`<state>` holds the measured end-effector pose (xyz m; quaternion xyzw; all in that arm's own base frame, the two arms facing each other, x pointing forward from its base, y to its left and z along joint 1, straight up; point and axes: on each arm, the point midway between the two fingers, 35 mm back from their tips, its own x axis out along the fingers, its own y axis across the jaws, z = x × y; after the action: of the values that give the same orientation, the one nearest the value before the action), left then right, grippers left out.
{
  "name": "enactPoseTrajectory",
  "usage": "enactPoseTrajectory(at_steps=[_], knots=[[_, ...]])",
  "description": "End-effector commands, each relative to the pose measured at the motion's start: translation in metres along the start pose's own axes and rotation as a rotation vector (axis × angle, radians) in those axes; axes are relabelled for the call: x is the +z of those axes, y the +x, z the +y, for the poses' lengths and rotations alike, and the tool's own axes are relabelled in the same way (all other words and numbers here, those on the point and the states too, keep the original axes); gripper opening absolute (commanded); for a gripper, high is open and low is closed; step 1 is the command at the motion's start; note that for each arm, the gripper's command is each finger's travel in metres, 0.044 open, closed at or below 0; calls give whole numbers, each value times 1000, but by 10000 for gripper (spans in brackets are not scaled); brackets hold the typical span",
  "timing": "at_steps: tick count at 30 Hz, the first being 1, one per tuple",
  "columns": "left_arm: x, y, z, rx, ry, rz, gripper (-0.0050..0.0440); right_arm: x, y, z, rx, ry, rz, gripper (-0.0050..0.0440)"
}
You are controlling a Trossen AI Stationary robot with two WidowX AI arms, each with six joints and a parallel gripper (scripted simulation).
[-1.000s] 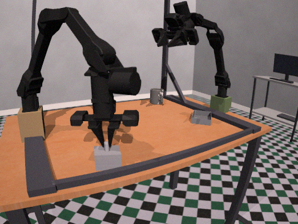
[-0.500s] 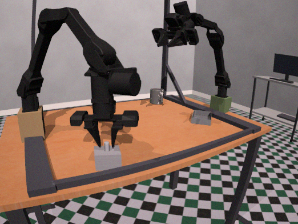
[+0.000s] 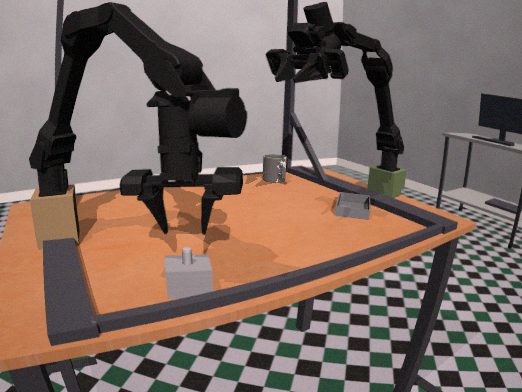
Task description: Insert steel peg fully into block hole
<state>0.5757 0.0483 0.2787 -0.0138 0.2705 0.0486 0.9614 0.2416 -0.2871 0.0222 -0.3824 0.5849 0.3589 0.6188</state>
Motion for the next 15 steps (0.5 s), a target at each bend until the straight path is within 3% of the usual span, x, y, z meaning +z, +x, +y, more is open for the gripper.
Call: enactPoseTrajectory(at_steps=[1, 4, 15], knots=[[11, -14, -1, -5, 3, -31, 200, -3, -23, -4, -42, 24, 14, 372], [16, -28, -4, -13, 6, -61, 200, -2, -21, 0, -48, 113, -1, 440], [18, -85, -11, -31, 14, -178, 200, -3, -25, 7, -141, 630, -52, 440]])
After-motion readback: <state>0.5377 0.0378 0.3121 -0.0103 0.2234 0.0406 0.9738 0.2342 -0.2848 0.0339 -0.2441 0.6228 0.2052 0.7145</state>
